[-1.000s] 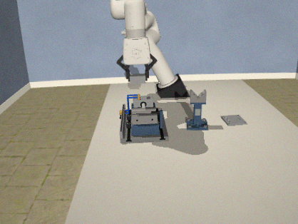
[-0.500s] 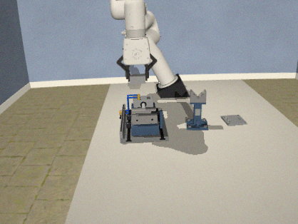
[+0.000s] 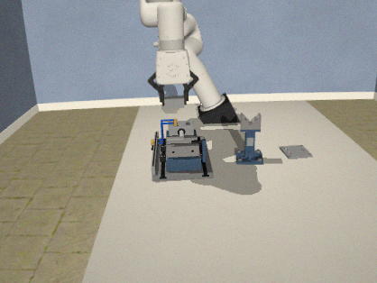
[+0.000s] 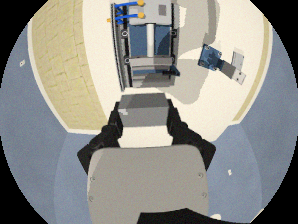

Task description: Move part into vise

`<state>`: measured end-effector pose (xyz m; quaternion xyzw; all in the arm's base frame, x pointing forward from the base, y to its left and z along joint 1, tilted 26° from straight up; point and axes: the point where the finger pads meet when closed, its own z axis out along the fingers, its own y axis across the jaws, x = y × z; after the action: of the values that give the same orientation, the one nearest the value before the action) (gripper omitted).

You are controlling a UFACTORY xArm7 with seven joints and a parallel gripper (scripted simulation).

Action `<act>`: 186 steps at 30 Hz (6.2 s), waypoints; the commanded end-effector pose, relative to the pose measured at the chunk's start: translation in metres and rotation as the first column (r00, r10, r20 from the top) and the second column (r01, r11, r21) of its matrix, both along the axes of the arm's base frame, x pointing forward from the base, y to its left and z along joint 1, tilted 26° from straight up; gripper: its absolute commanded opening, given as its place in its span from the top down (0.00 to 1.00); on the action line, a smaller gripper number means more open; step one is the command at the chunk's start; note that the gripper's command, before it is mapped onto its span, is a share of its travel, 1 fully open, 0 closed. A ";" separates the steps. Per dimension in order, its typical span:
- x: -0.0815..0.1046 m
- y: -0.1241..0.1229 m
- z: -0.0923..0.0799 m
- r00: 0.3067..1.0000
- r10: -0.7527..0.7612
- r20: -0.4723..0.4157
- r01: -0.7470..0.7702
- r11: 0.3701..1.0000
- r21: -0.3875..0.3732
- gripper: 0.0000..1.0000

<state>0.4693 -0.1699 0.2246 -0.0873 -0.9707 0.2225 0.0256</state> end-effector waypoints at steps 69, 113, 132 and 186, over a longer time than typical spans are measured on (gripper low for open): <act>-0.004 -0.037 -0.076 1.000 0.002 0.003 -0.002 1.000 0.000 1.00; -0.005 -0.040 -0.083 1.000 0.002 0.003 -0.002 1.000 0.000 1.00; -0.006 -0.045 -0.094 1.000 0.002 0.003 -0.002 1.000 0.000 1.00; -0.006 -0.048 -0.099 1.000 0.002 0.003 -0.002 1.000 0.000 1.00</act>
<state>0.4613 -0.2179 0.1245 -0.0873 -0.9707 0.2225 0.0257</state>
